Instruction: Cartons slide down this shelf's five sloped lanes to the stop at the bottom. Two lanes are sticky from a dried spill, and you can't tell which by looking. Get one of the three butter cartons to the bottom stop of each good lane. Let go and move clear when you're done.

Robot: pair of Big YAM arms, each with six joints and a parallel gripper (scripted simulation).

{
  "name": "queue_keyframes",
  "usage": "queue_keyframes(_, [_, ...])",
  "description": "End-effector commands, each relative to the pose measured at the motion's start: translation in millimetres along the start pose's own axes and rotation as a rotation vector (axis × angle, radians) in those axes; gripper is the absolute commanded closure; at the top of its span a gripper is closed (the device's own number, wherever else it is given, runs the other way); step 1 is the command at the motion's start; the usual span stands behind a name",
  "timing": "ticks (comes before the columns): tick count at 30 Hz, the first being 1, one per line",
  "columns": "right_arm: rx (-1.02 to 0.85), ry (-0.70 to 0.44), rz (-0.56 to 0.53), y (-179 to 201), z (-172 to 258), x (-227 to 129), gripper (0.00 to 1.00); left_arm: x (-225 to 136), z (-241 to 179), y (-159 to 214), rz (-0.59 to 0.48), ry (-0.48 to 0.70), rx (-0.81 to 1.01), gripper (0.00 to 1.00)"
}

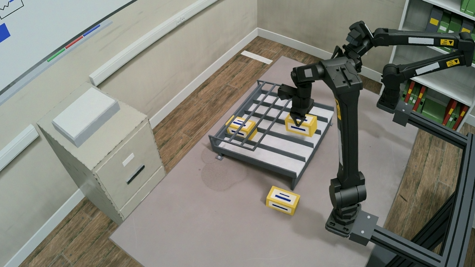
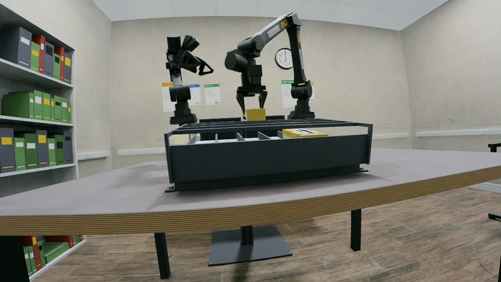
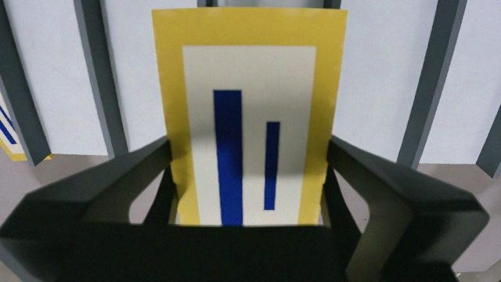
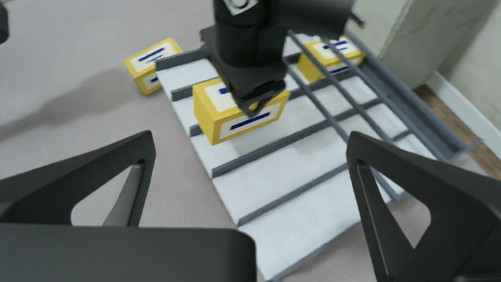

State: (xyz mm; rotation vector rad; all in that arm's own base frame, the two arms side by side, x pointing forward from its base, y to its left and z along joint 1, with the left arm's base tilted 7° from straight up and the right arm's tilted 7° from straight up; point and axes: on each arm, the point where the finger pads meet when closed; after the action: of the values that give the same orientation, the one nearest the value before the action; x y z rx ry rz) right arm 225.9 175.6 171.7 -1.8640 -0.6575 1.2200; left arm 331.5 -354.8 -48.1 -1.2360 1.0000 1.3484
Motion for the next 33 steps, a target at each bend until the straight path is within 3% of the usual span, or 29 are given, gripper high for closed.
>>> queue_keyframes(1, [-0.039, 0.022, -0.014, -7.4, -8.4, -8.0, 0.00, -10.5, -29.5, -5.6, -0.035, 0.056, -0.001, 0.41])
queue_keyframes(12, [-0.056, 0.031, -0.025, -7.4, -8.7, -15.2, 0.00, -12.1, -29.3, -9.9, -0.043, 0.069, 0.002, 0.41])
queue_keyframes(21, [-0.061, 0.029, -0.028, -8.3, -10.0, -15.0, 0.00, 32.8, -18.3, 11.8, -0.025, 0.039, 0.004, 0.41])
queue_keyframes(26, [-0.058, 0.029, -0.028, -8.3, -10.0, -15.0, 0.00, 10.6, -34.4, -5.7, -0.044, 0.070, -0.002, 0.41])
queue_keyframes(33, [-0.059, 0.024, -0.031, -10.4, -8.4, -13.9, 0.00, 45.2, -26.5, -3.5, -0.029, 0.046, -0.005, 0.41])
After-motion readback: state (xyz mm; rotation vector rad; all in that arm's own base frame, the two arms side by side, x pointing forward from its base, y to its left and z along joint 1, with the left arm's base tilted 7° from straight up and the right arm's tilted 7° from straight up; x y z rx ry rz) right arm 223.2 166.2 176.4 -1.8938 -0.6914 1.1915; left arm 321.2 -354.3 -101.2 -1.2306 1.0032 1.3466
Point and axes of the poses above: on each arm, the point where the finger pads meet when closed, its own x axis out along the fingers, its own z axis across the jaws, y = z × x, and after that the axes turned 9 degrees about -x, right-handed
